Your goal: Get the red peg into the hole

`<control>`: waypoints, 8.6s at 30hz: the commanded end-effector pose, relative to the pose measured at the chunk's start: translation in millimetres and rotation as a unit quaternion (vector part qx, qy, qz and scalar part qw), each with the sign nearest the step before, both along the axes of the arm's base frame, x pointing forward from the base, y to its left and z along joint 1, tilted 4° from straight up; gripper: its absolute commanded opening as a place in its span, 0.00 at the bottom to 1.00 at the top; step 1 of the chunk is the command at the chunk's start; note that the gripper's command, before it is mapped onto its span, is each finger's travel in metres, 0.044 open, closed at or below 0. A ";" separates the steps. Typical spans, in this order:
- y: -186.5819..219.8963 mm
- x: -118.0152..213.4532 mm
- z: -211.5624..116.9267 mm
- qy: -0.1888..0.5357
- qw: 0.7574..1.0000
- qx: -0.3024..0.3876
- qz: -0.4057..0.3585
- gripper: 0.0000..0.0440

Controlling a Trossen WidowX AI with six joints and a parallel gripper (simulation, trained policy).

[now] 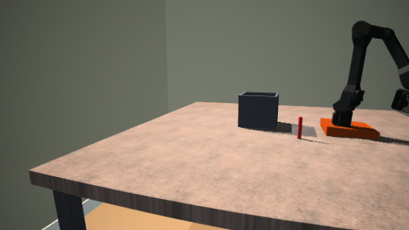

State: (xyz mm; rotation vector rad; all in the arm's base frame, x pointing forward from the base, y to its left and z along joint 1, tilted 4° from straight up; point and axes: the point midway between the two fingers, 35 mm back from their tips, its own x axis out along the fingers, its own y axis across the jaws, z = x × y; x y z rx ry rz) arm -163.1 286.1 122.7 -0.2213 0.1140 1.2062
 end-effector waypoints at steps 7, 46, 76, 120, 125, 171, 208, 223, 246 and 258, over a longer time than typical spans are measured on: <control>29.9 38.9 2.6 0.075 0.995 -0.009 -0.070 1.00; -0.9 307.9 7.9 0.479 0.697 -0.046 -0.532 1.00; -143.8 325.3 -4.1 0.610 0.322 -0.033 -0.723 1.00; -148.7 340.6 -101.8 0.649 0.226 0.012 -0.726 0.01; -141.7 348.5 -87.8 0.664 0.230 0.037 -0.711 0.00; -227.2 426.7 60.6 0.618 0.296 0.184 -0.704 0.00; -320.3 467.4 24.7 0.614 0.228 0.154 -0.740 0.00; -334.5 483.0 -15.4 0.629 0.220 0.137 -0.733 0.00; -337.8 497.2 -64.4 0.645 0.234 0.090 -0.721 0.26; -347.3 506.6 -46.7 0.669 0.232 0.109 -0.698 0.25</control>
